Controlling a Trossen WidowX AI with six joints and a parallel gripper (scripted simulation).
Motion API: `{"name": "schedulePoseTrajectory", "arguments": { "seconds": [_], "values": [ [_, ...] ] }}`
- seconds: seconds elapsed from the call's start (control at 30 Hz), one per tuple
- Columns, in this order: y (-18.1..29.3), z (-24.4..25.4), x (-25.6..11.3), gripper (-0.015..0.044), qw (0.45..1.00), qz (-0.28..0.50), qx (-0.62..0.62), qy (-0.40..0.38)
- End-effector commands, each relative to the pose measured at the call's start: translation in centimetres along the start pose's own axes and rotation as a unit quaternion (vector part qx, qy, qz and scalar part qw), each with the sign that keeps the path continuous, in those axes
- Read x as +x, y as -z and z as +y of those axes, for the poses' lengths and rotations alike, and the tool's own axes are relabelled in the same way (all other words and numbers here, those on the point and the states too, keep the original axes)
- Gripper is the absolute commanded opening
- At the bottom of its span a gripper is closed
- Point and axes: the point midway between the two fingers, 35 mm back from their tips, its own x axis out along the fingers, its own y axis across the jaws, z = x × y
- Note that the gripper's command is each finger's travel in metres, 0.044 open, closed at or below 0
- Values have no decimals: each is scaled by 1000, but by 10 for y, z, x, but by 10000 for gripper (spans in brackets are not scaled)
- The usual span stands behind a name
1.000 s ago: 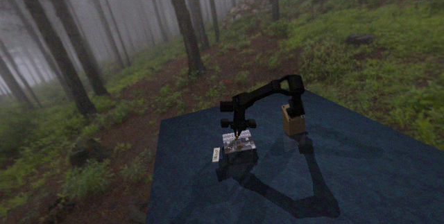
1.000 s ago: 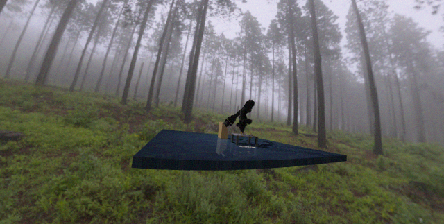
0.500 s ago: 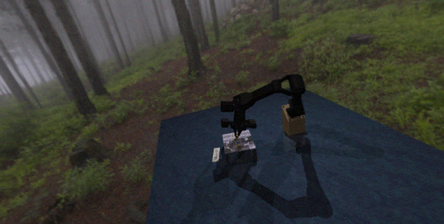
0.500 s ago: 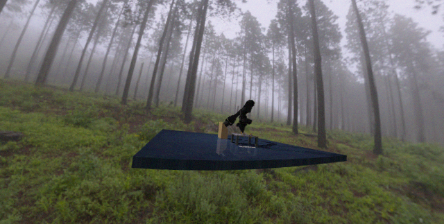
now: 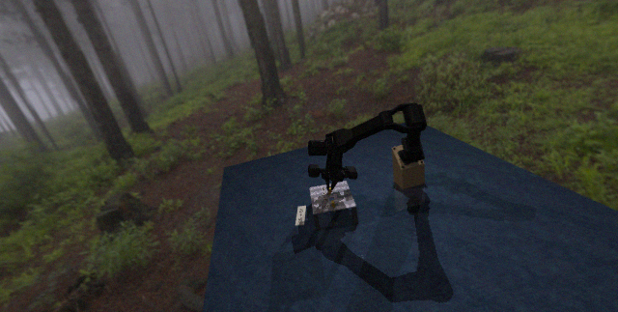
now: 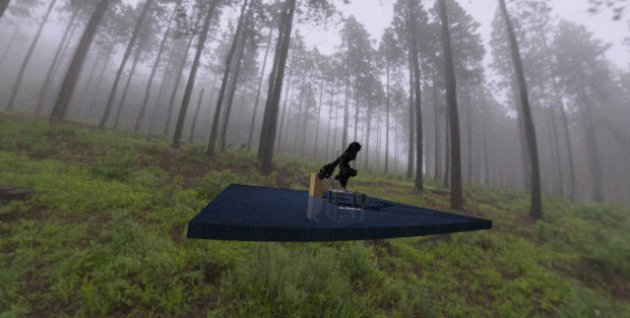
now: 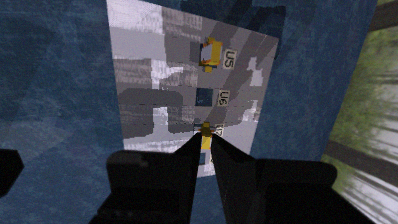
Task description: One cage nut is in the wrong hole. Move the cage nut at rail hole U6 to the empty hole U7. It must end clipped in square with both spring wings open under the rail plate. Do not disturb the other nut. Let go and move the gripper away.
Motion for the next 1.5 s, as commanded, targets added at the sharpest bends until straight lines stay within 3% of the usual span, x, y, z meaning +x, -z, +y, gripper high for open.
{"name": "schedulePoseTrajectory", "arguments": {
  "seconds": [0.0, 1.47],
  "values": [
    [1, 1, 1, 25, 1000, 2, 3, 3],
    [2, 5, 1, 25, 1000, 2, 3, 29]
  ]
}}
